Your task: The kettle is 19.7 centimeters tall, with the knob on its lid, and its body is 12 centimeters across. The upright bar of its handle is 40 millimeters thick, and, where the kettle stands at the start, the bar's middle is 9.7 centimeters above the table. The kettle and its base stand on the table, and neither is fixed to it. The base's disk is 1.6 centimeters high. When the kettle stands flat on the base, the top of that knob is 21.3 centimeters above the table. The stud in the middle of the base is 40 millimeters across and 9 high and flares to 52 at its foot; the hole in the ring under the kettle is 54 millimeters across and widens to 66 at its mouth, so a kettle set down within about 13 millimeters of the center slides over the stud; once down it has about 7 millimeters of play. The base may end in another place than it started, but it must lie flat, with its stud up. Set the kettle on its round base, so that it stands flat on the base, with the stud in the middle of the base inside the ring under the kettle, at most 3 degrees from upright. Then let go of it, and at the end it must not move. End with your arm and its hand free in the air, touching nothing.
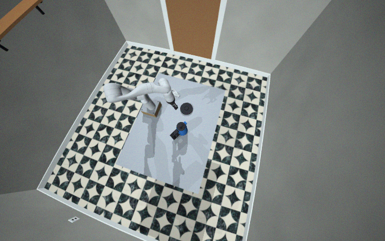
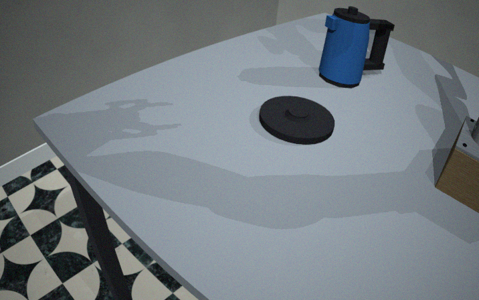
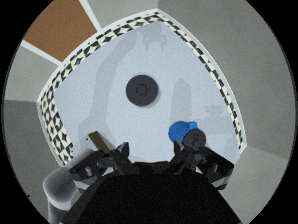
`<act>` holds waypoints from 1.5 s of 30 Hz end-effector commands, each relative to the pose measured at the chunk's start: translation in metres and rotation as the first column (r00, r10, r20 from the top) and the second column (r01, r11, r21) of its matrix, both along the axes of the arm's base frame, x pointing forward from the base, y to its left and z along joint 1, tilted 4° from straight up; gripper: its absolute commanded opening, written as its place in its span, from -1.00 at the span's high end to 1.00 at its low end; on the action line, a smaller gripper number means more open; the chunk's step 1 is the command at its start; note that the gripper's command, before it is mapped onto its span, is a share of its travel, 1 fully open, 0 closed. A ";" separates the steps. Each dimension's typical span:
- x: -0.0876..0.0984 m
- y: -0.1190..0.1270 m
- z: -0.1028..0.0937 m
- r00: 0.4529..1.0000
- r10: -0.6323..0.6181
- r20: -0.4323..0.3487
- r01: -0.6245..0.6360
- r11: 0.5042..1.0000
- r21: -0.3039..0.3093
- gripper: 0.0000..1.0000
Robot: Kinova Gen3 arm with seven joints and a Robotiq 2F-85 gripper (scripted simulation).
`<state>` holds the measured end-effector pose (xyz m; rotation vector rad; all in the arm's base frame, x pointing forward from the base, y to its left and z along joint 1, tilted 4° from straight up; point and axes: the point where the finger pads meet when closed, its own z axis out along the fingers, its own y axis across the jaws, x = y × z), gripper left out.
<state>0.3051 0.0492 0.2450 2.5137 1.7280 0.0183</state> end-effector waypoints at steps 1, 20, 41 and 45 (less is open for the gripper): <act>-0.005 0.001 -0.001 1.000 0.006 -0.004 -0.006 1.000 -0.004 -0.59; -0.028 0.010 -0.007 0.999 0.038 -0.034 -0.038 0.999 -0.003 -0.59; -0.041 0.014 -0.011 0.997 0.055 -0.051 -0.055 0.998 -0.004 -0.59; -0.041 0.015 -0.011 0.997 0.056 -0.052 -0.056 0.998 -0.004 -0.59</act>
